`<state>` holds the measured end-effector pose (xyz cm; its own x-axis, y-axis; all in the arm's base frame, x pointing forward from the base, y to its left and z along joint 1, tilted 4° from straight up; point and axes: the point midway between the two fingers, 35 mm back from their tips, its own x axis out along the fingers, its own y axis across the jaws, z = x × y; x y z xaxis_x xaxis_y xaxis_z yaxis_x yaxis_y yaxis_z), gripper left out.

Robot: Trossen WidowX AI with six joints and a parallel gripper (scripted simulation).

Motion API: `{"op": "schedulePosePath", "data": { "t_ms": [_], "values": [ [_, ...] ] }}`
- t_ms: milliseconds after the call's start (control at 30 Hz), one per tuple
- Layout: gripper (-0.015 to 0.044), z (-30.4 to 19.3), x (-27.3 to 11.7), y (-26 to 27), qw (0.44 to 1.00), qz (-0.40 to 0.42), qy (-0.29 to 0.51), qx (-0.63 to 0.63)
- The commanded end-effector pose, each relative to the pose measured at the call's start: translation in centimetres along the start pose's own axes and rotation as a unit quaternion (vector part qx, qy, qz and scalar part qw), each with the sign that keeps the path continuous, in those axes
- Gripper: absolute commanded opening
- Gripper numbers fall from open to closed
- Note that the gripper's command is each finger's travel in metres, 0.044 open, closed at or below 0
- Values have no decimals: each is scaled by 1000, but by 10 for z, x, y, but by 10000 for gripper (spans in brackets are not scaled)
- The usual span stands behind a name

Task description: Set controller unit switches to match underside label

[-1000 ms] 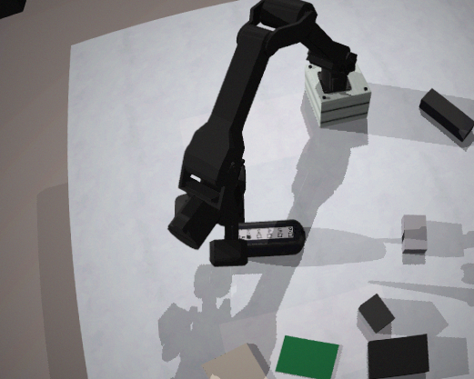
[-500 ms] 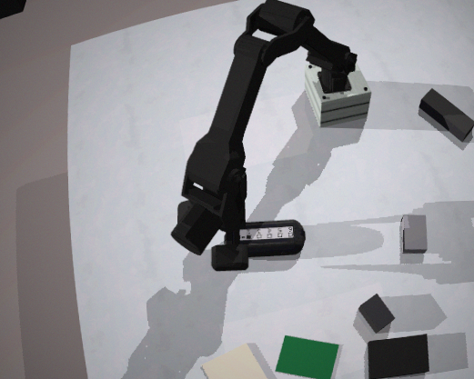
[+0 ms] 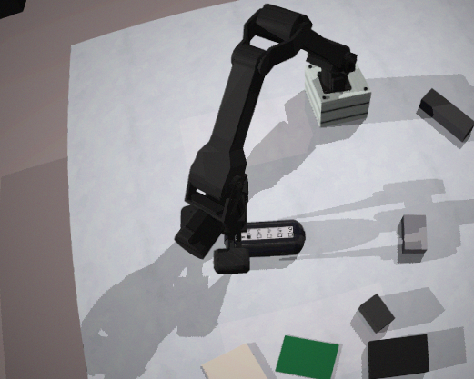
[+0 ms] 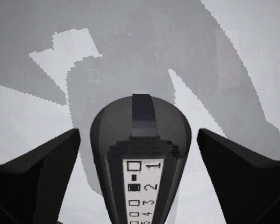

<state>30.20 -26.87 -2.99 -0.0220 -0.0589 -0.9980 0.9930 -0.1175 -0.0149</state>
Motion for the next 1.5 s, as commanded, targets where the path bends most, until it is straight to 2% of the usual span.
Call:
{"op": "schedulePosePath", "data": {
  "t_ms": [0, 167, 1467],
  "values": [
    [355, 0, 3, -1, 1000, -2, 1, -2],
    [327, 0, 3, -1, 1000, -2, 1, -2],
    [337, -5, -13, -1, 1000, -2, 1, -2]
  ]
}}
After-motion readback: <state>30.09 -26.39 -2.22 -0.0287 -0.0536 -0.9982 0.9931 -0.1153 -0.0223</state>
